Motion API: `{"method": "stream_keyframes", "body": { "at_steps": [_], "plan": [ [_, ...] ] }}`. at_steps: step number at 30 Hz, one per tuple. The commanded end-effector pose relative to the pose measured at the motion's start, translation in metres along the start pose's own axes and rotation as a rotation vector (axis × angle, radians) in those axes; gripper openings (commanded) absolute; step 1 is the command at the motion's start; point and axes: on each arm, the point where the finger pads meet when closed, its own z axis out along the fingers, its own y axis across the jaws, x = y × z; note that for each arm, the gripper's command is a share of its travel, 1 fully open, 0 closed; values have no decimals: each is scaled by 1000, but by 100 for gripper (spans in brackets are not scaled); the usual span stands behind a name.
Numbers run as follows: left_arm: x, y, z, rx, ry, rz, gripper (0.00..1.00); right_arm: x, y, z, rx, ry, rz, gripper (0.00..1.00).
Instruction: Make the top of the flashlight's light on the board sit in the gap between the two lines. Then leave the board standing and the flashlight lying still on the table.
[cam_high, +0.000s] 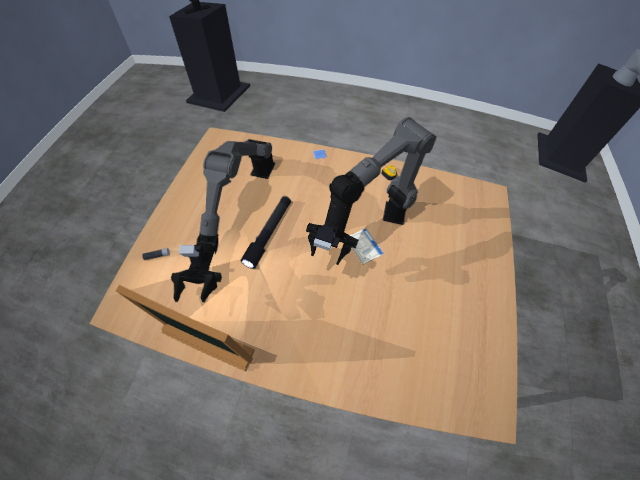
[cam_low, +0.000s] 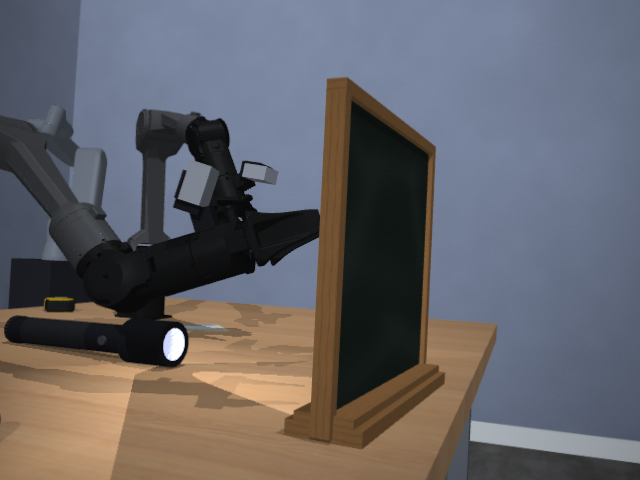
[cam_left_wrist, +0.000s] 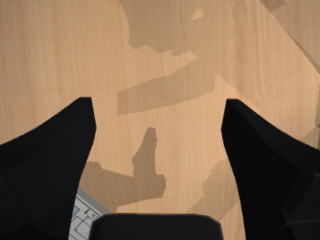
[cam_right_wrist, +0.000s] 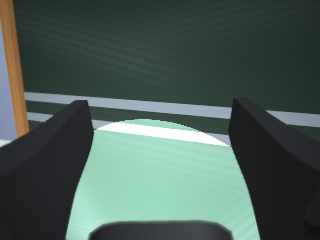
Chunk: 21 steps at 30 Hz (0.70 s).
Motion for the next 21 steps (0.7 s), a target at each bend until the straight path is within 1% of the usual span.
{"method": "stream_keyframes", "body": {
  "at_steps": [1, 11, 14, 21],
  "plan": [
    [-3, 22, -7, 6, -14, -6, 100, -1, 0, 0, 0, -2, 0, 100],
    [0, 93, -28, -2, -85, -26, 100, -1, 0, 0, 0, -2, 0, 100],
    [1, 97, -29, -3, -89, -26, 100, -1, 0, 0, 0, -2, 0, 100],
    [15, 146, -46, -36, -160, -39, 100, -1, 0, 0, 0, -2, 0, 100]
  ]
}}
